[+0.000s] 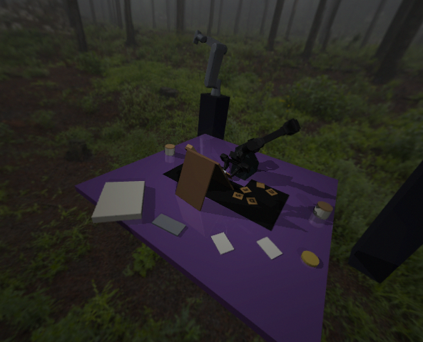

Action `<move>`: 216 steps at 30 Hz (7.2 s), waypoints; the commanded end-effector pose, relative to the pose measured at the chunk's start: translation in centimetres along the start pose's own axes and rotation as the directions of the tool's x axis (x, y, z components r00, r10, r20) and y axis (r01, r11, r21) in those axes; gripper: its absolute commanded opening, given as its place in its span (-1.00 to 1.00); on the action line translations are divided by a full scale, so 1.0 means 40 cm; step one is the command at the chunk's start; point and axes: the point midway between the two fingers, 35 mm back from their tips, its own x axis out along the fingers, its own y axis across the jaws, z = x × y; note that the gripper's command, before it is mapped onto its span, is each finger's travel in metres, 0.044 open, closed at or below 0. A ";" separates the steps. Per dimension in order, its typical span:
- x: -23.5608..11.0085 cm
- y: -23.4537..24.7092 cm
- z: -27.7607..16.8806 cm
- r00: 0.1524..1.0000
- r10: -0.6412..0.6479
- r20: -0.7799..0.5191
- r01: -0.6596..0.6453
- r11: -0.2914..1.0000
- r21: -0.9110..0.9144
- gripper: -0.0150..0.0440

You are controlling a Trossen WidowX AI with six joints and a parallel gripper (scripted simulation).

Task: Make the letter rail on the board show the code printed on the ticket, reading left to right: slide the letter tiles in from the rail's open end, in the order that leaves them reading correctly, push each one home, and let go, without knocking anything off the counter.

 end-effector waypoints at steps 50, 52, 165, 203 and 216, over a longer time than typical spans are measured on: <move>0.000 -0.065 -0.001 1.000 -0.001 -0.005 0.001 1.000 -0.001 -0.49; 0.001 -0.068 -0.001 1.000 -0.001 -0.005 0.001 1.000 -0.001 -0.49; 0.000 -0.222 -0.001 1.000 -0.003 -0.005 0.003 1.000 -0.003 -0.49; -0.055 -0.232 0.000 1.000 -0.004 -0.005 0.004 1.000 -0.003 0.51; -0.075 -0.239 -0.003 1.000 -0.004 -0.006 0.004 1.000 -0.004 0.51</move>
